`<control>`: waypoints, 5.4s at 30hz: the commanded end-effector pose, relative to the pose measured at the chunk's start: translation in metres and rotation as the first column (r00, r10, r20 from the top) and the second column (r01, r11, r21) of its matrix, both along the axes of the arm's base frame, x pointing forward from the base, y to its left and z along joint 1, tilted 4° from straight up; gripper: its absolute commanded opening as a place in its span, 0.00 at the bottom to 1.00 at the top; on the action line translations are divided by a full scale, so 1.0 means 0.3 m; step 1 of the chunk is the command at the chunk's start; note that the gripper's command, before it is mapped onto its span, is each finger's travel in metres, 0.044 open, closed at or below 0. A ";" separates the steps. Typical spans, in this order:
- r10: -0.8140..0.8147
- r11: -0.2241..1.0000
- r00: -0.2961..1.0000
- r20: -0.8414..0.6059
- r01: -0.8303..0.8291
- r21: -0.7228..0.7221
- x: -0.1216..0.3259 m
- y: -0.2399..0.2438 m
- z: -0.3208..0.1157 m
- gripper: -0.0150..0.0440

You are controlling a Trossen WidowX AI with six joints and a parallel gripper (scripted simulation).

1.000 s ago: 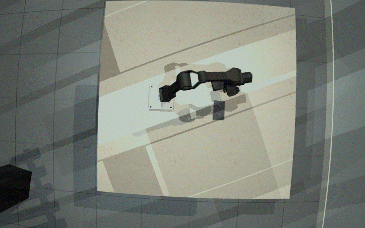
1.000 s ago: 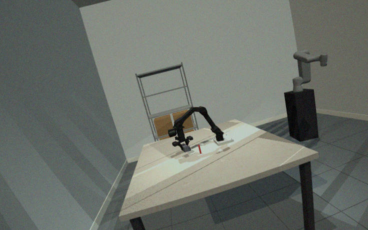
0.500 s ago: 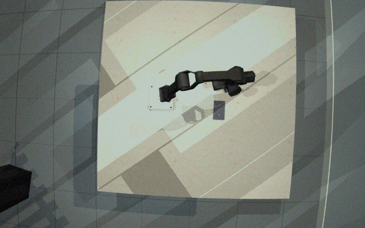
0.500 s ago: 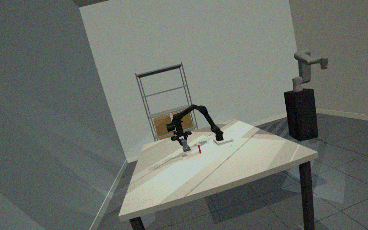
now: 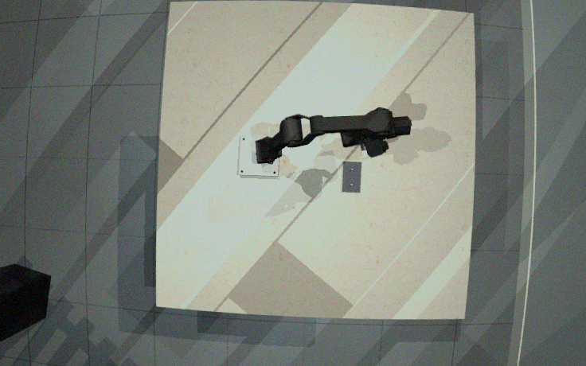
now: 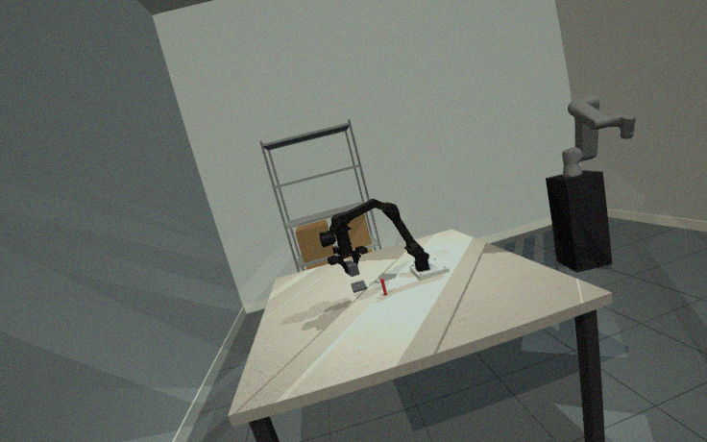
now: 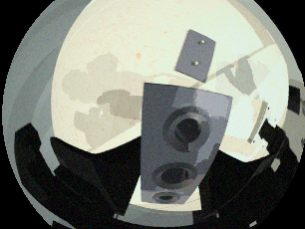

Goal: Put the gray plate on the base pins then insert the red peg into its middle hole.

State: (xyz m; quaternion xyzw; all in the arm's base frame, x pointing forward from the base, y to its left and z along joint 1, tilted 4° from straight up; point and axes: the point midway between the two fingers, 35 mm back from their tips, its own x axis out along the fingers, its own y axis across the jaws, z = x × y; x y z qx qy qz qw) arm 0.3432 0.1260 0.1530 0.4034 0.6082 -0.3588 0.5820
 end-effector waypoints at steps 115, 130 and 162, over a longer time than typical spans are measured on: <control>-0.246 0.969 0.969 -0.017 0.246 -0.008 0.024 -0.460 -0.411 0.61; -0.246 0.969 0.969 -0.017 0.246 -0.009 0.037 -0.466 -0.342 1.00; 0.239 0.971 0.971 0.009 -0.239 0.004 -0.430 0.097 0.026 1.00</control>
